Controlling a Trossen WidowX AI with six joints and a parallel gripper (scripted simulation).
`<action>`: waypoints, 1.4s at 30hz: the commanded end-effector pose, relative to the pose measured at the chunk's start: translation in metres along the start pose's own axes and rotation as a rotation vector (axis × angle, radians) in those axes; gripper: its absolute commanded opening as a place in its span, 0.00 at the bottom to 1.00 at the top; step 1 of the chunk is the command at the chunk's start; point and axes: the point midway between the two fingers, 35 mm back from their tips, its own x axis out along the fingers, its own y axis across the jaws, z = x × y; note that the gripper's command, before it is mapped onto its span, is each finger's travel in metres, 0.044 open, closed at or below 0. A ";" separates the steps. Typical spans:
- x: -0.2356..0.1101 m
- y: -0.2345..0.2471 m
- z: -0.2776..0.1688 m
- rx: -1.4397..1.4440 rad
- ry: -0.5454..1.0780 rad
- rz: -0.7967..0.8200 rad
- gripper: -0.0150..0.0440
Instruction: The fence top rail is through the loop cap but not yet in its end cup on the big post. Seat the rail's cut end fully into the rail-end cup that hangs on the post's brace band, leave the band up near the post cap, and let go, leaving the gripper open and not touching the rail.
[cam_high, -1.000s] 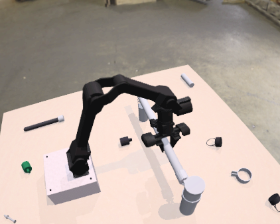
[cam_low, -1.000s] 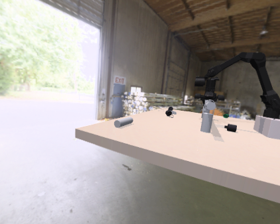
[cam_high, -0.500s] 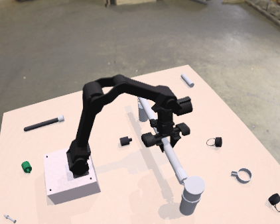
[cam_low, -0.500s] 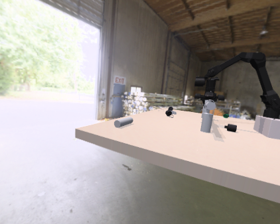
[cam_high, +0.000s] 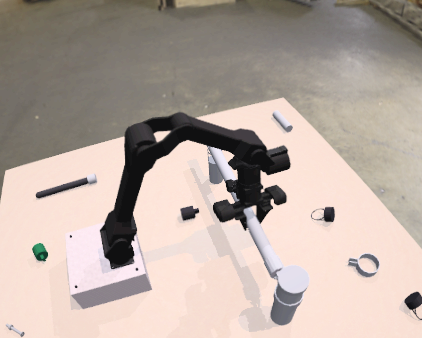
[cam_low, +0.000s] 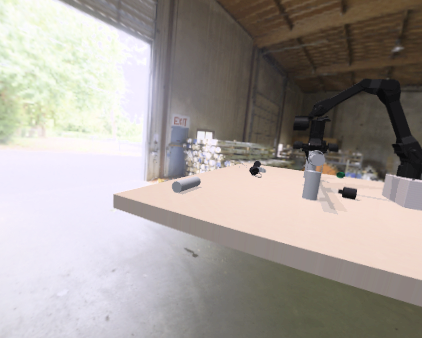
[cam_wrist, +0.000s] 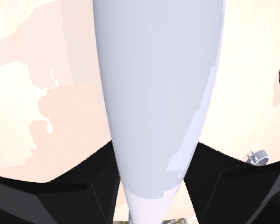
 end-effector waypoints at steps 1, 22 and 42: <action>-0.002 0.000 -0.001 0.000 0.007 -0.001 0.25; -0.006 0.000 -0.005 0.000 0.015 -0.001 0.25; -0.004 0.001 -0.003 -0.001 0.005 0.007 0.25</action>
